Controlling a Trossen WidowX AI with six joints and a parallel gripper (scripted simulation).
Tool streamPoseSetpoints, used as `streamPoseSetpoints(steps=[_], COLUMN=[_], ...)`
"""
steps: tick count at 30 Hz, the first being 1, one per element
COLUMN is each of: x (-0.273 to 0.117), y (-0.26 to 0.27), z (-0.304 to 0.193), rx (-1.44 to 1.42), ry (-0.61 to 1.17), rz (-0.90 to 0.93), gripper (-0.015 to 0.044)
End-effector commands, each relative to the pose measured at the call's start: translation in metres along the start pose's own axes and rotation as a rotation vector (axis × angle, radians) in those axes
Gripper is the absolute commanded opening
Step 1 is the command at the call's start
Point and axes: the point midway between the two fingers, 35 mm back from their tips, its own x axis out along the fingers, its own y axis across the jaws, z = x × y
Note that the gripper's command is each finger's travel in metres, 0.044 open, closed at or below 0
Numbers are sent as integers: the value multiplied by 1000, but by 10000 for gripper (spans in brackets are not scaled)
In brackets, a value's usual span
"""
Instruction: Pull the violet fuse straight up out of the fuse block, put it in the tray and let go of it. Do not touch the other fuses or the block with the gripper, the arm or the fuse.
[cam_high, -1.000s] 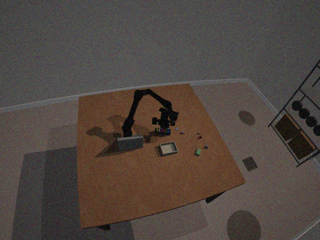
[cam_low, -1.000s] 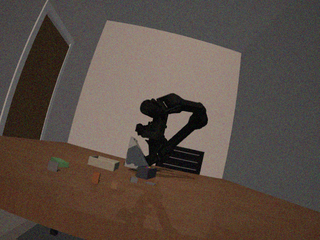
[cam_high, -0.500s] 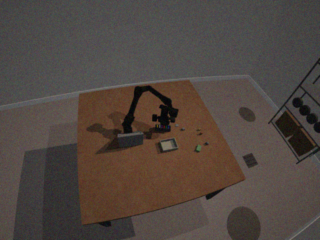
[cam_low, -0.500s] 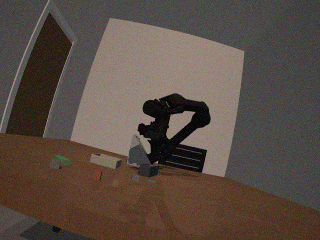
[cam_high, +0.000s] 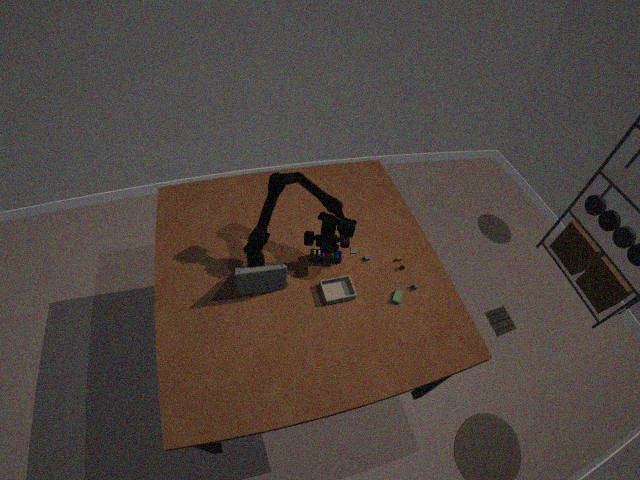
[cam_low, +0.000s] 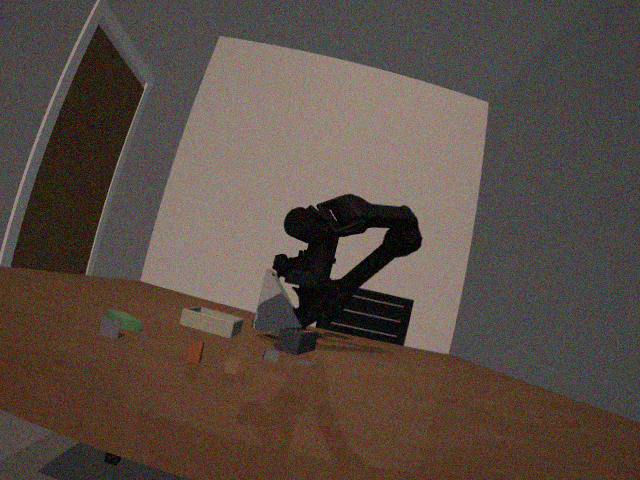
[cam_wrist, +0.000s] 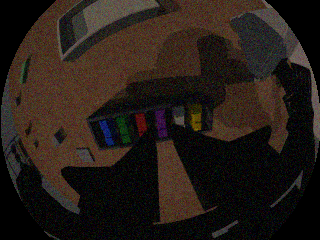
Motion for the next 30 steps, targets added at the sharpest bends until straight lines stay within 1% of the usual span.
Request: streamPoseSetpoints(steps=[1, 17, 30], x=[5, 8, 18], y=[-1, -2, -2], z=[0, 0, 0], rx=[8, 8, 8], ry=[6, 6, 7], rz=[-2, -2, -2], gripper=[73, 73, 73])
